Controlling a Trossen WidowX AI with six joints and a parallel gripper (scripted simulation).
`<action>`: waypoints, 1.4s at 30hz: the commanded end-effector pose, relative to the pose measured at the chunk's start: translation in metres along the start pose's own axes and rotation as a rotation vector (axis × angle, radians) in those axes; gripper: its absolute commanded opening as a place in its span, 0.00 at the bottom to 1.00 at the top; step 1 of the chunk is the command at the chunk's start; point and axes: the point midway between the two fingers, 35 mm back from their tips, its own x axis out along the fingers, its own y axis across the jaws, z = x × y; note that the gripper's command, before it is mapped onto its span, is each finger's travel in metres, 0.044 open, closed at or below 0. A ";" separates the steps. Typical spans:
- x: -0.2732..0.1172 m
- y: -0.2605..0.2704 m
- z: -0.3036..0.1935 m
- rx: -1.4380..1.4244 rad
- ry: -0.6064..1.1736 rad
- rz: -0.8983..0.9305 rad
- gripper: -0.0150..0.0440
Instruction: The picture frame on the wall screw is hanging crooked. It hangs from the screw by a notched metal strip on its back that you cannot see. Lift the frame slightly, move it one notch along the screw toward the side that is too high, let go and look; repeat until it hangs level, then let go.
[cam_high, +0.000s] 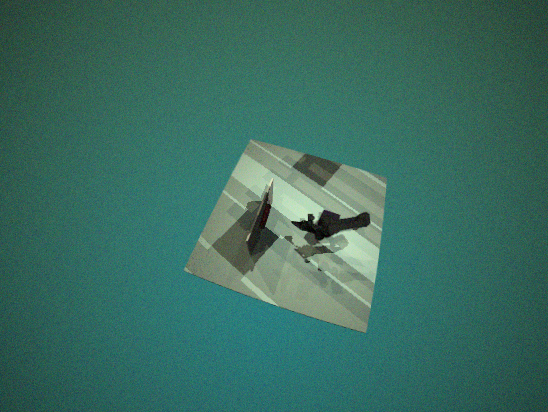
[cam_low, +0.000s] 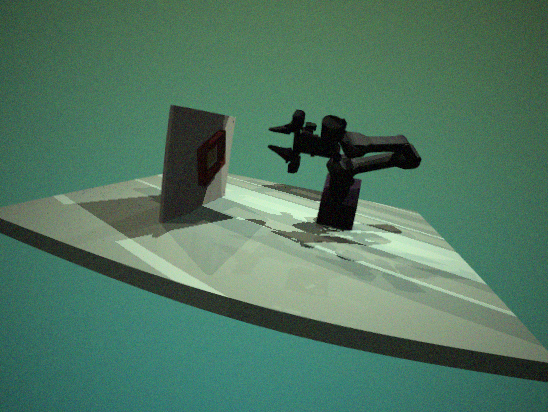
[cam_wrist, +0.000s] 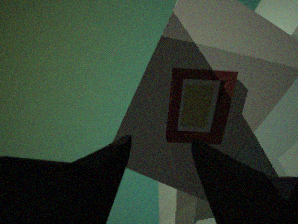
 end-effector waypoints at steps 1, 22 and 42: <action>0.000 -0.001 0.001 0.002 -0.006 -0.001 0.69; 0.000 -0.001 0.001 0.002 -0.006 -0.001 0.69; 0.059 -0.039 -0.013 0.002 -0.005 0.001 0.69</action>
